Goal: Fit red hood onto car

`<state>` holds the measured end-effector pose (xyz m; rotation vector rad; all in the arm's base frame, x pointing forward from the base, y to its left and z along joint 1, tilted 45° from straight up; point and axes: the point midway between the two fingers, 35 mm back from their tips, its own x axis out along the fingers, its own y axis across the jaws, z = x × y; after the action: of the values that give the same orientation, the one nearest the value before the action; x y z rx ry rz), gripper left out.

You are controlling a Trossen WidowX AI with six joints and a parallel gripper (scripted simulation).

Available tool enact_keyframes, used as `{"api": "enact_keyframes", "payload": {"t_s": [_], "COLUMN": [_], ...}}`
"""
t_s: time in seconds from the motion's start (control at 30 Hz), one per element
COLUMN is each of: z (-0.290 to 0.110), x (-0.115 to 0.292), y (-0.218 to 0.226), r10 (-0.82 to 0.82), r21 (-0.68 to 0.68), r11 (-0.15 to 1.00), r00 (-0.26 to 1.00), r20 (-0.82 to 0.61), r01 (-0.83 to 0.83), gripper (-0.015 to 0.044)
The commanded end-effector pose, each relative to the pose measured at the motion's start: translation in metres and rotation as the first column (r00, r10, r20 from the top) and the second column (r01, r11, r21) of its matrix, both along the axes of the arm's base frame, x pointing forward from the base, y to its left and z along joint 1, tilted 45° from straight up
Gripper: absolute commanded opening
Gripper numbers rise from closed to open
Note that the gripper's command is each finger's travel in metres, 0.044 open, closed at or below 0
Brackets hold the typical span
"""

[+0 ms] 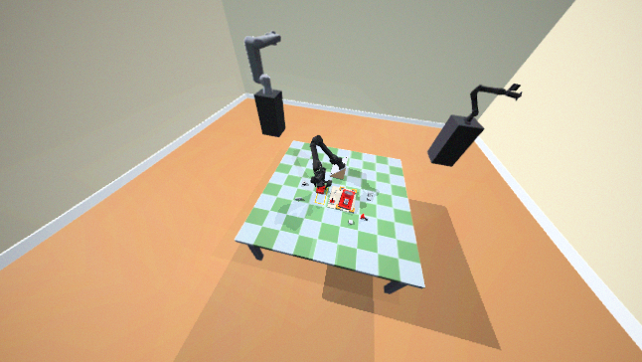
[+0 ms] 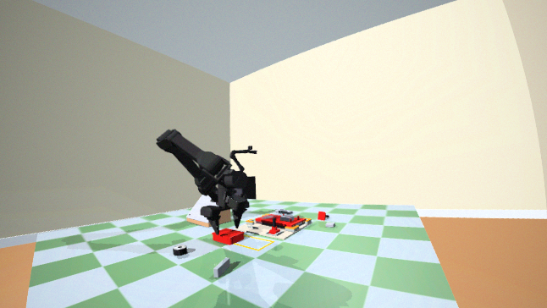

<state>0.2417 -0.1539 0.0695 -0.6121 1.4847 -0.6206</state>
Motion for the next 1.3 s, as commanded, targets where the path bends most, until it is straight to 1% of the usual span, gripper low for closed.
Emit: {"api": "enact_keyframes", "payload": {"t_s": [0.0, 1.27], "z": [-0.004, -0.016], "x": [-0.003, -0.003], "y": [0.000, -0.012], "r10": [0.003, 0.003], "r21": [0.007, 0.006], "r11": [1.000, 1.000], "r00": [1.000, 1.000], "r20": [-0.009, -0.010], "r01": [-0.003, -0.002], "gripper": [0.0440, 0.0440]}}
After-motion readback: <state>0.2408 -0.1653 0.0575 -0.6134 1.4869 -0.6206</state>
